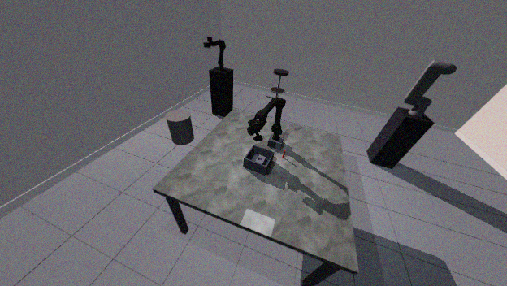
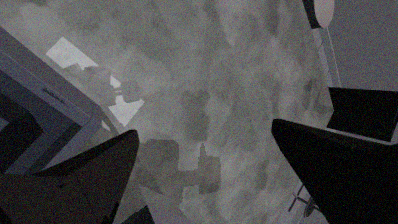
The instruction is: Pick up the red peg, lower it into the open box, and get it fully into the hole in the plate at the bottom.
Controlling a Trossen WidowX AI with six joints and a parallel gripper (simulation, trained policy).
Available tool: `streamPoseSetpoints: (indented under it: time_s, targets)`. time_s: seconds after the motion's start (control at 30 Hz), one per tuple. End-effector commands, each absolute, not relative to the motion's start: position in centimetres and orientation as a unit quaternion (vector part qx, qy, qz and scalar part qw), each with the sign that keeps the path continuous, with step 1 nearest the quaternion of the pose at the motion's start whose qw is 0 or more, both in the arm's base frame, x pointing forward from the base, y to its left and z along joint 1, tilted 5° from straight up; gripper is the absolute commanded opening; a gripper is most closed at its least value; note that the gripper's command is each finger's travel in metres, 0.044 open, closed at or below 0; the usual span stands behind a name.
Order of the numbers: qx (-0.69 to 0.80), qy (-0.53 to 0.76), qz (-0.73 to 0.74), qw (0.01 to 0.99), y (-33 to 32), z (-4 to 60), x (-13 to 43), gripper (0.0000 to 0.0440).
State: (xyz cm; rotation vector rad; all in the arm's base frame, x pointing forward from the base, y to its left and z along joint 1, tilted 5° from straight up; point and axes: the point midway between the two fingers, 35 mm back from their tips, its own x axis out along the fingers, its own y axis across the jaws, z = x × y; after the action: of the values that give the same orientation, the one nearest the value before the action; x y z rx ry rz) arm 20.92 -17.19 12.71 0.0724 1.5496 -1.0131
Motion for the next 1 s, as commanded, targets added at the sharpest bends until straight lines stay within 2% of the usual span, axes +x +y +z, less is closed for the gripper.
streamPoseSetpoints:
  time_s: [0.0,0.43,0.97]
  targets:
    - [0.050,0.655,-0.421,0.626,-13.7,12.9,22.6,0.0440]
    - [0.108,0.641,-0.376,0.660,-2.7,12.9,24.1,0.0440]
    - [0.148,0.667,-0.373,0.628,7.3,11.3,19.6,0.0440]
